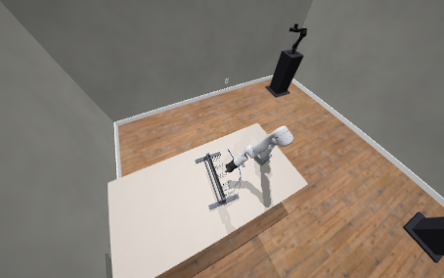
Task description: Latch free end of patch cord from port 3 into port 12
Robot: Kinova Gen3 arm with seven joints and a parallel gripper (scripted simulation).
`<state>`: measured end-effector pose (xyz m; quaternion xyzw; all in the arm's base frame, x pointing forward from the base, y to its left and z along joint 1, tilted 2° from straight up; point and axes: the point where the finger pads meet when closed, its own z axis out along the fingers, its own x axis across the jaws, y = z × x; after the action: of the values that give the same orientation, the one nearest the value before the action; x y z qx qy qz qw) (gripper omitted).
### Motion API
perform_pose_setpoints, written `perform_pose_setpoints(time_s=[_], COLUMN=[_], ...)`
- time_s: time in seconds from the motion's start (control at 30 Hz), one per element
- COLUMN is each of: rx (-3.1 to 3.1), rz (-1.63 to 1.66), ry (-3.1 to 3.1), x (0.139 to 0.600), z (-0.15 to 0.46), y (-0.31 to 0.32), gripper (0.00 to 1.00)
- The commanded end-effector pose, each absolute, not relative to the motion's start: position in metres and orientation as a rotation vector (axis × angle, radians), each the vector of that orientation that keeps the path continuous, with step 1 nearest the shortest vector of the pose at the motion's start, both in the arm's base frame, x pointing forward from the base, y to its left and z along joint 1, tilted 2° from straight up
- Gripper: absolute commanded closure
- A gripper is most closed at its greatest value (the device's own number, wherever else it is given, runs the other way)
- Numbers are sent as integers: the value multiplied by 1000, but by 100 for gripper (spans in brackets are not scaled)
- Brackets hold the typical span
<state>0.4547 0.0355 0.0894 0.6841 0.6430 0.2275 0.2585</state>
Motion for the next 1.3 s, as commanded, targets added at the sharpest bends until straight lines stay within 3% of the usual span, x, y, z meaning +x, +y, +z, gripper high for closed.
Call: perform_pose_setpoints(time_s=[0.0,0.53,1.27], rx=[1841,1841,1841], rz=[672,672,672], ry=[1752,1752,1753], x=[447,415,409], z=[112,147,154], y=[52,53,53], gripper=[100,100,100])
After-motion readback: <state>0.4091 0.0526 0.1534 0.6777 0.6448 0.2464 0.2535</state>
